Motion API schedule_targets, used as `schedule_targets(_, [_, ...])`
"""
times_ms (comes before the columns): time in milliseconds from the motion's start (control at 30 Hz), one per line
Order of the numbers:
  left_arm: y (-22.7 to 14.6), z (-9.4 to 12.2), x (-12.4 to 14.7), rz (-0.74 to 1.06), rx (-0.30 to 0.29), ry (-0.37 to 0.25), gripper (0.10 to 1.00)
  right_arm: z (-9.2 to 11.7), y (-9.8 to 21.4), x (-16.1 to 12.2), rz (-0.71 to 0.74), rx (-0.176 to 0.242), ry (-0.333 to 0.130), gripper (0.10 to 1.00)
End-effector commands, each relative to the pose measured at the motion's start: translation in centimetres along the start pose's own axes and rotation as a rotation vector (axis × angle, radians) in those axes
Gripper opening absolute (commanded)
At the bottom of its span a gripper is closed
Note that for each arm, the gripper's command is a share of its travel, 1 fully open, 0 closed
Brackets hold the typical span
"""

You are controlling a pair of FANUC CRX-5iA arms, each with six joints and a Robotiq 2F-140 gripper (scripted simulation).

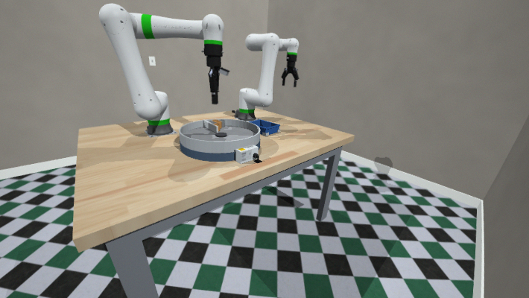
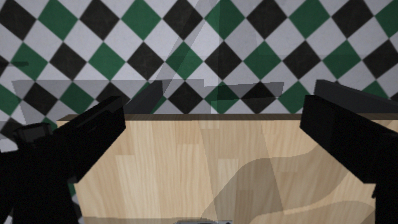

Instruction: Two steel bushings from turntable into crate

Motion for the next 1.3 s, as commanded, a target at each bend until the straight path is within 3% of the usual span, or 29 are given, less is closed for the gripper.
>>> schedule_targets(0, [0.0,0.1,0.0,0.000,0.000,0.002,1.000,0.1,0.0,0.0,0.000,0.000,0.002,0.185])
schedule_targets(667, [0.0,0.1,0.0,0.000,0.000,0.002,1.000,-0.2,-0.2,-0.1,-0.056,0.000,0.001,0.187])
schedule_targets(933, [0.0,0.1,0.0,0.000,0.000,0.002,1.000,-0.9,-0.7,-0.4,-0.193,0.000,0.001,0.187])
schedule_targets(1267, [0.0,0.1,0.0,0.000,0.000,0.002,1.000,-2.6,-2.1,-0.9,-0.553,0.000,0.001,0.187])
Point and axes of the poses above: on each arm, the point where the finger pads meet when closed, its own z axis back along the fingers, its own y axis across the jaws, x = y × z, the point moved 7 cm from there along z, back along the fingers, and after that the axes turned 10 degrees about -z, right-handed, at the moved point
